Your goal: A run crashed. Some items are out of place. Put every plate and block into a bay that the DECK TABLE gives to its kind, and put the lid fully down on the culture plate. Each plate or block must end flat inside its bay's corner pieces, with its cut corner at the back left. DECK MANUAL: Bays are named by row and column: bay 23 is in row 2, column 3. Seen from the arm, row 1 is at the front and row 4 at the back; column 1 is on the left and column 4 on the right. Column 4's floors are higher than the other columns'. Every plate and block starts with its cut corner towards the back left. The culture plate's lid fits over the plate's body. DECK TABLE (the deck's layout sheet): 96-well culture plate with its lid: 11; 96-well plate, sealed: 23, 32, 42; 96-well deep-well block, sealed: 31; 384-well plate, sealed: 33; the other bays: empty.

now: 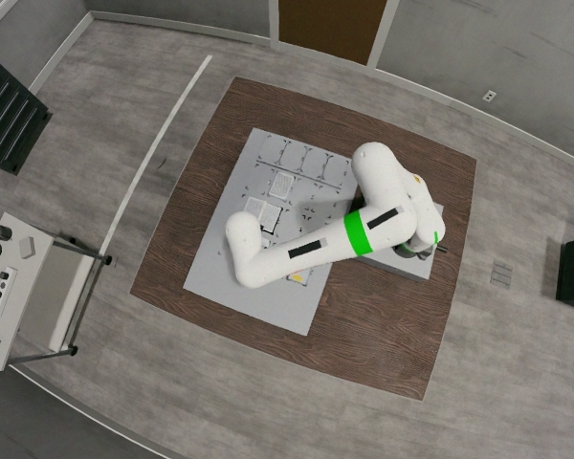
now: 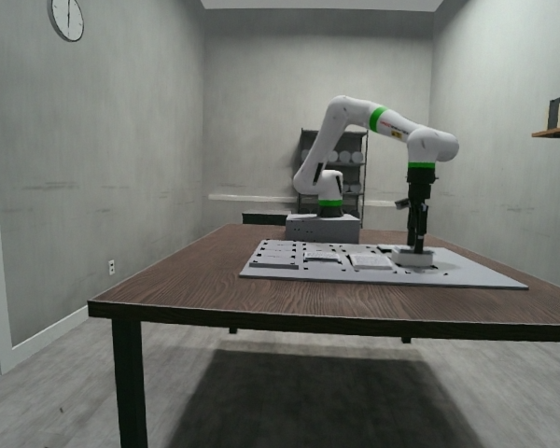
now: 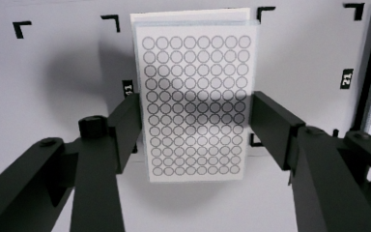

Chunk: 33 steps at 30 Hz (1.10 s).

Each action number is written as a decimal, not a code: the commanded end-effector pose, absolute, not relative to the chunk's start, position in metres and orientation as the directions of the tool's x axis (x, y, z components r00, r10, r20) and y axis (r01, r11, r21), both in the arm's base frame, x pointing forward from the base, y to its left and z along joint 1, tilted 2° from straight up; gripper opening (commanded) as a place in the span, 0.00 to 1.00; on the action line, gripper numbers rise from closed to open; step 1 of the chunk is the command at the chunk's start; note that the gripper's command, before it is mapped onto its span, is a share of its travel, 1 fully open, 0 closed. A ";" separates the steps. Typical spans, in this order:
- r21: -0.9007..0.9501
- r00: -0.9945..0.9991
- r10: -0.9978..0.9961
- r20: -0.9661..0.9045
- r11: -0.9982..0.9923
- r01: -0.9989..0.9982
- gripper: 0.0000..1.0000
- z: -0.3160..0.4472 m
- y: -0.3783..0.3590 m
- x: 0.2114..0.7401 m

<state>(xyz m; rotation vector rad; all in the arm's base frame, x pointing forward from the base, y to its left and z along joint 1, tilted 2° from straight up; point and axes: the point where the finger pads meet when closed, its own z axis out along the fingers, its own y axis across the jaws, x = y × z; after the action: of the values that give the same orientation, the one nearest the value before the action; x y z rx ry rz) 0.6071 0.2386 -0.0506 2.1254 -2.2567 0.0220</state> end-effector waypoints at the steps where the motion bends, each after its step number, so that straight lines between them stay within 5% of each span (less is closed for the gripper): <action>1: 0.016 -0.059 -0.997 0.039 0.060 -0.998 0.10 -0.049 0.239 0.608; 33: 0.016 -0.059 -0.997 0.039 0.060 -0.998 0.10 -0.042 0.239 0.608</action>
<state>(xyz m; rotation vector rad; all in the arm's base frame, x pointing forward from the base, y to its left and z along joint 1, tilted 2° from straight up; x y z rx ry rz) 0.6072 0.2389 -0.0438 2.1254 -2.2568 0.0220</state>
